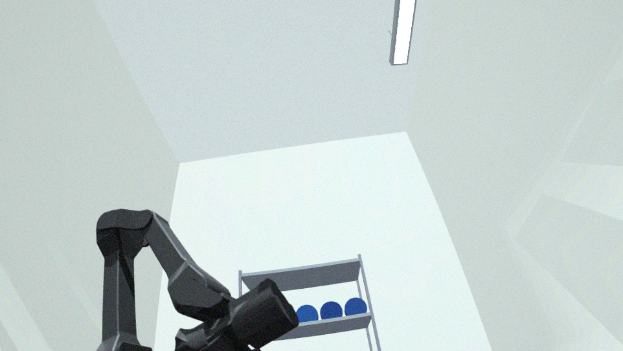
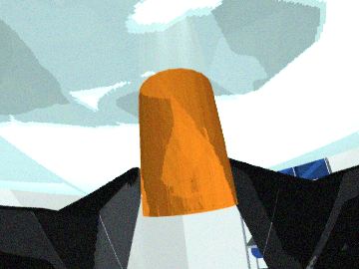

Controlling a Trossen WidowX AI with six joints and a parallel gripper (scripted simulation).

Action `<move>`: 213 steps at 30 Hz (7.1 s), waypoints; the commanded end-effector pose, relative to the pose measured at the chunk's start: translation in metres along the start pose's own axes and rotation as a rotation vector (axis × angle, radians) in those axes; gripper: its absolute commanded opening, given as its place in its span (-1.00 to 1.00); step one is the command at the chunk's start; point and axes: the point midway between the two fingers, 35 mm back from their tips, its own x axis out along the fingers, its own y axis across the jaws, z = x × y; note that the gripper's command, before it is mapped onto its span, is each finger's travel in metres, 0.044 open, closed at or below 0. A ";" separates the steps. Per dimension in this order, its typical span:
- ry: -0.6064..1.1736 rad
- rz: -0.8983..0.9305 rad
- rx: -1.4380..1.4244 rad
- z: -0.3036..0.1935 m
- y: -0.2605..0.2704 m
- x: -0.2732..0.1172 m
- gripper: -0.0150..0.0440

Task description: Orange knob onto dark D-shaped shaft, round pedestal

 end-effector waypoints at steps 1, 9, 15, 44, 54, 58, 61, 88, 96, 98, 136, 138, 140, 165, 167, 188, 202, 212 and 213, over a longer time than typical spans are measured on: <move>0.002 0.001 -0.001 0.000 0.000 0.000 0.39; 0.002 0.001 -0.001 0.000 0.000 0.000 0.39; 0.002 0.001 -0.001 0.000 0.000 0.000 0.39; 0.000 0.001 0.000 -0.063 0.000 -0.051 1.00; -0.679 -0.042 0.051 -0.071 -0.003 -0.055 1.00; -0.872 0.001 -0.003 -0.081 -0.001 -0.065 1.00; -0.872 0.001 -0.003 -0.081 -0.001 -0.065 1.00; -0.606 -0.796 -1.715 -0.078 -0.002 -0.065 1.00; -0.524 -0.902 -1.940 -0.077 -0.002 -0.065 1.00; -0.524 -0.902 -1.940 -0.077 -0.002 -0.065 1.00; -0.524 -0.901 -1.941 -0.032 -0.001 -0.021 1.00; -0.524 -0.901 -1.941 -0.029 0.000 -0.019 1.00; -0.524 -0.901 -1.941 -0.027 0.000 -0.017 1.00; -0.524 -0.902 -1.940 0.005 -0.001 0.008 1.00; -0.524 -0.902 -1.940 0.007 -0.001 0.009 1.00; -0.524 -0.902 -1.940 0.008 -0.001 0.010 -0.20; -0.524 -0.900 -1.941 -0.049 0.006 -0.024 -0.49; -0.524 -0.900 -1.941 -0.087 0.002 -0.057 -0.49; -0.523 -0.900 -1.941 -0.091 0.001 -0.061 -0.49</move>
